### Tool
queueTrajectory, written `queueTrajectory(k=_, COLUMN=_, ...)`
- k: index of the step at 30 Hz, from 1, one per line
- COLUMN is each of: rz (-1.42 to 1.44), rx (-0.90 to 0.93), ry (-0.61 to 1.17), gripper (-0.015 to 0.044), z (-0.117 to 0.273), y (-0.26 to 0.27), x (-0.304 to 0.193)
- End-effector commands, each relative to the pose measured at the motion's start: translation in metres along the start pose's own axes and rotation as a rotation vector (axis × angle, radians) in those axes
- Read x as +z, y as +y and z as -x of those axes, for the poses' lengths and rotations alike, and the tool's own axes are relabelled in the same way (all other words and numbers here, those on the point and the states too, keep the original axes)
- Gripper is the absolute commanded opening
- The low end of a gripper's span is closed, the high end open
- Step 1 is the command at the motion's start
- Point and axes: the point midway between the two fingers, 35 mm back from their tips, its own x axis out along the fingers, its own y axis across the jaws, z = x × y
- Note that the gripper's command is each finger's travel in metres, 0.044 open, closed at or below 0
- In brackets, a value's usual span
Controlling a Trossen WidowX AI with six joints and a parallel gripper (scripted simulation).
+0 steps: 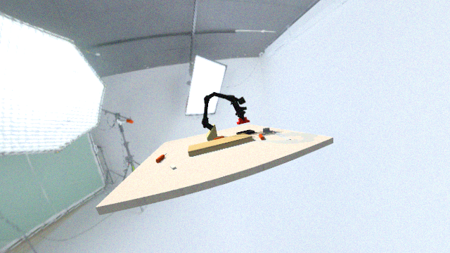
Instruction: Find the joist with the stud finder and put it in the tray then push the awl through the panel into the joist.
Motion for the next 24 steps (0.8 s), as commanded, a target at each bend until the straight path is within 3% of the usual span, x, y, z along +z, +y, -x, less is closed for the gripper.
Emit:
queueTrajectory(k=1, rz=0.078, rx=0.022, ry=0.021, gripper=0.0, z=-0.017, y=0.027, x=0.009)
queueTrajectory(k=24, rz=0.095, rx=0.025, ry=0.028, gripper=0.0, z=-0.064, y=0.032, x=-0.001)
